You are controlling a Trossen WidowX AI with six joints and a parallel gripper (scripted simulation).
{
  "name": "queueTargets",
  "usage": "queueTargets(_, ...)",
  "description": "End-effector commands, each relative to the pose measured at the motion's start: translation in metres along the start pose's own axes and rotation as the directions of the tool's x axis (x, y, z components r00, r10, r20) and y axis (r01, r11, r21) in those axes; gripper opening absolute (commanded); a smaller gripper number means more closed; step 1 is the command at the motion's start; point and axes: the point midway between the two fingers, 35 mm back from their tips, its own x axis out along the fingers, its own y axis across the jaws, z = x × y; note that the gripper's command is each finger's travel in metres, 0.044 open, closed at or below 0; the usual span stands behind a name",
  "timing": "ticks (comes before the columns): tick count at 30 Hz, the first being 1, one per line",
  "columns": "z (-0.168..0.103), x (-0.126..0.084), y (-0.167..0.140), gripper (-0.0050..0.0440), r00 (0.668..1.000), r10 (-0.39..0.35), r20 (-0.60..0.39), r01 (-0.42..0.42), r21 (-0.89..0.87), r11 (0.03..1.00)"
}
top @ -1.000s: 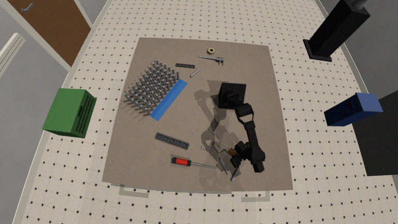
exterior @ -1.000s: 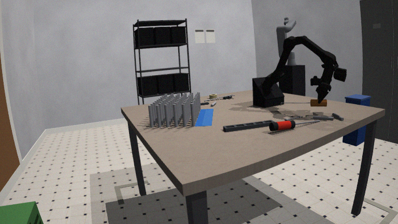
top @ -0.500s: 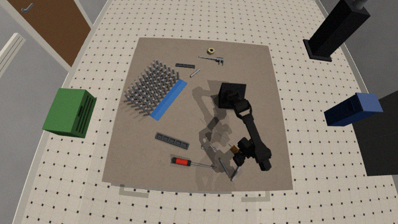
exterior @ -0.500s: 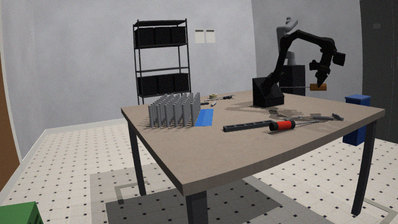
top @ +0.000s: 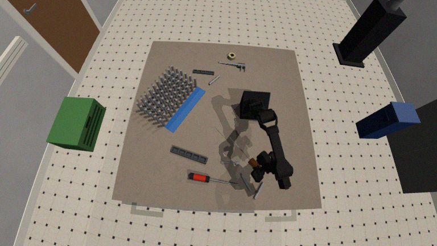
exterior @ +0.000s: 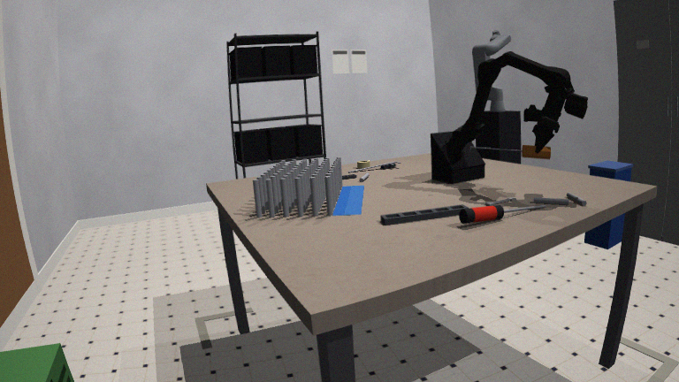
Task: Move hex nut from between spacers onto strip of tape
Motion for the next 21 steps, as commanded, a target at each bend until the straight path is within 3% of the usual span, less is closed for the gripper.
queueTargets(1, 0.007, 0.007, 0.006, -0.0050, 1.000, -0.016, 0.015, 0.016, -0.010, 1.000)
queueTargets(21, 0.042, 0.059, 0.022, -0.0050, 0.984, -0.136, 0.112, 0.144, -0.063, 0.988)
